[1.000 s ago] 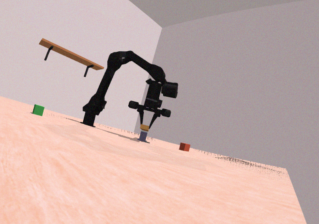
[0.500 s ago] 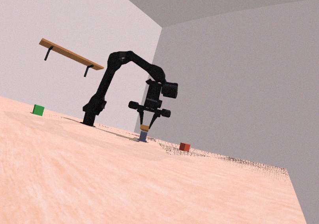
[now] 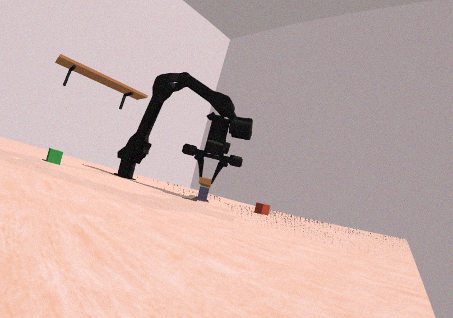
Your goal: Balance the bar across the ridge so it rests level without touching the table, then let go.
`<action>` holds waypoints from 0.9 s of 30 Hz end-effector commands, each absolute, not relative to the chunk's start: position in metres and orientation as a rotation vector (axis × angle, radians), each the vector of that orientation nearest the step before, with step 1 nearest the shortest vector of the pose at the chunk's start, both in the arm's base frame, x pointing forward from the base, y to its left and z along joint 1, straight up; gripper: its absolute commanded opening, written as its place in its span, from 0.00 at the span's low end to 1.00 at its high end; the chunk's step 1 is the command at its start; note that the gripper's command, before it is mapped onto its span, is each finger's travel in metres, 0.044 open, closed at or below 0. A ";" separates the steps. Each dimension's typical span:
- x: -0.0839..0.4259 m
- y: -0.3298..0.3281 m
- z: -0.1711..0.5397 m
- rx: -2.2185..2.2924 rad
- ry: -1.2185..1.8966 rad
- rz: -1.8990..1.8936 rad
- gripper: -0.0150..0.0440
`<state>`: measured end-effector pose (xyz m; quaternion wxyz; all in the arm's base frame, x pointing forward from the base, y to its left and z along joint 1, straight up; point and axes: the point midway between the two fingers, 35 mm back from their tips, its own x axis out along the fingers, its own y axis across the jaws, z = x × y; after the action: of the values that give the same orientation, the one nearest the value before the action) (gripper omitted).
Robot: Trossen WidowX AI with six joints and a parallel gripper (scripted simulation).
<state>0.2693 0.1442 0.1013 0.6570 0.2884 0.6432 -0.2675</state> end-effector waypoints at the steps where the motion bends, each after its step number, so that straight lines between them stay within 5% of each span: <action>1: 0.270 0.144 0.100 0.652 1.456 -0.611 0.25; 27: 0.270 0.144 0.098 0.652 1.456 -0.611 0.25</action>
<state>0.2692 0.1443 0.0991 0.6570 0.2883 0.6432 -0.2674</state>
